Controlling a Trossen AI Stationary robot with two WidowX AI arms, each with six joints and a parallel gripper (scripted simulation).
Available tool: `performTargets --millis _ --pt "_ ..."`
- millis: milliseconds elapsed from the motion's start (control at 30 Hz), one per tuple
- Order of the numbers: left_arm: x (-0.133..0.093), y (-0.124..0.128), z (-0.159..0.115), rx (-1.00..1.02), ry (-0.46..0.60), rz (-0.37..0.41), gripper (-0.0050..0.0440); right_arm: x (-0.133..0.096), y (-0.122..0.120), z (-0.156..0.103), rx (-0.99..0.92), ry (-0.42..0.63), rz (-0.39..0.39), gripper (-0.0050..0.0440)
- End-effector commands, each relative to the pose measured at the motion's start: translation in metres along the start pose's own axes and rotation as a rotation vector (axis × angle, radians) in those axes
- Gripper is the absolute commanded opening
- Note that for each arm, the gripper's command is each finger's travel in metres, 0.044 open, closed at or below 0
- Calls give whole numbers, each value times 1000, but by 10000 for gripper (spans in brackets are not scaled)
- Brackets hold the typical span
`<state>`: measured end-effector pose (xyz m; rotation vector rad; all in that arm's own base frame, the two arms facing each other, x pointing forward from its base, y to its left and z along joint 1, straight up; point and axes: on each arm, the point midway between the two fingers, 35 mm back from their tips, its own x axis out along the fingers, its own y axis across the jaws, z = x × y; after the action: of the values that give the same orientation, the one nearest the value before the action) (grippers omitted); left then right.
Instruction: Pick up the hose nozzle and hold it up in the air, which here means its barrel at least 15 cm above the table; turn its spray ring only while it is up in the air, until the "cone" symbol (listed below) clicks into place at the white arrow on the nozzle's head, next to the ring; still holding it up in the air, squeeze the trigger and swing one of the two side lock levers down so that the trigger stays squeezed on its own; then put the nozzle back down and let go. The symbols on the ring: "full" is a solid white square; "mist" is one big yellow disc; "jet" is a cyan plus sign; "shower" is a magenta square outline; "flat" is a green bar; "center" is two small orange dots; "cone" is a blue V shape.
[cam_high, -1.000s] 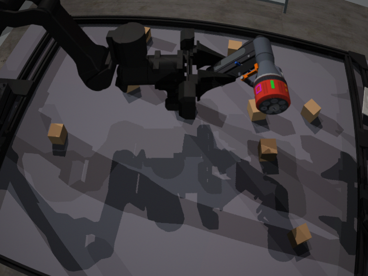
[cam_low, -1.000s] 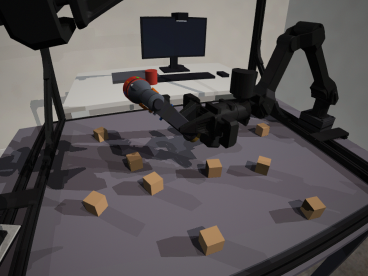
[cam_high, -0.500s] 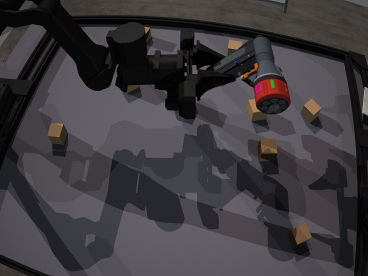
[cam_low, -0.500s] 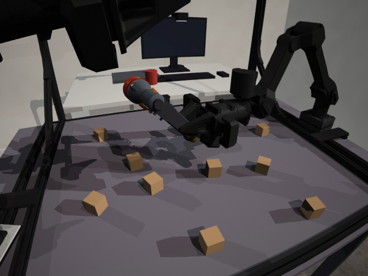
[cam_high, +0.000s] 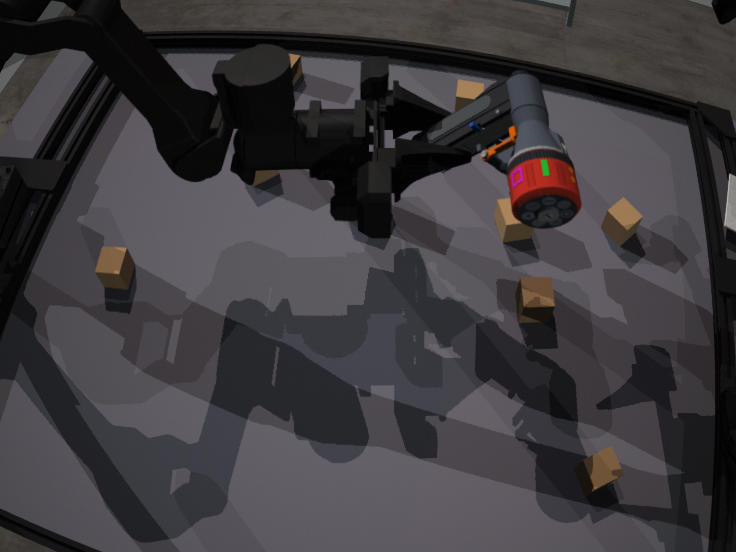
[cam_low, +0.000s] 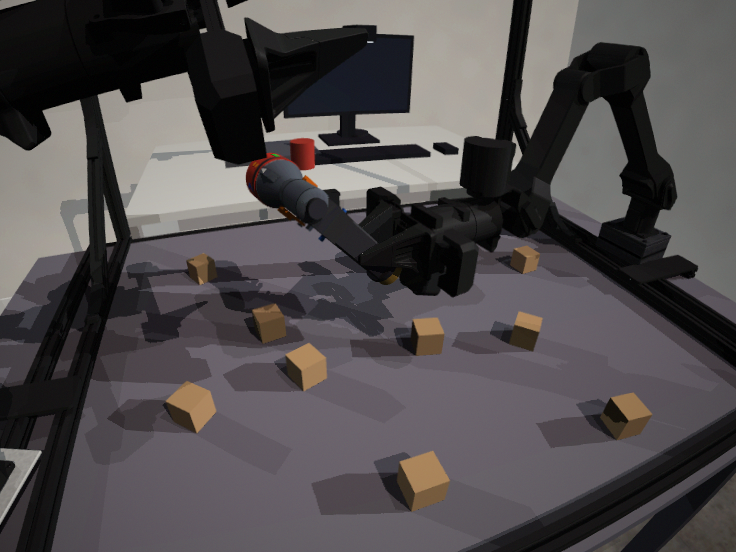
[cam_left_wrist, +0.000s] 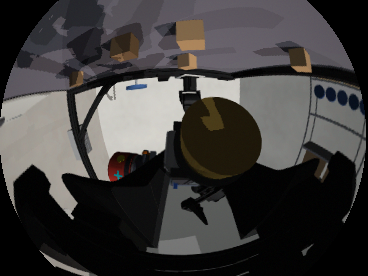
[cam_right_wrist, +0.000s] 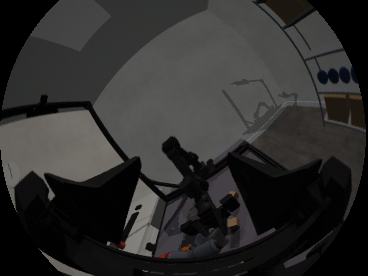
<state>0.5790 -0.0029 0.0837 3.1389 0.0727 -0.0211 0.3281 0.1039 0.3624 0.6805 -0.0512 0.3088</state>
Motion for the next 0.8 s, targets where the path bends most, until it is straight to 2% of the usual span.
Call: performTargets --millis 0,767 --pt "0 0 -3 1 14 0 0 1 4 -18 59 22 10 400" --pt "0 0 -3 1 14 0 0 -15 53 -83 391 91 102 400"
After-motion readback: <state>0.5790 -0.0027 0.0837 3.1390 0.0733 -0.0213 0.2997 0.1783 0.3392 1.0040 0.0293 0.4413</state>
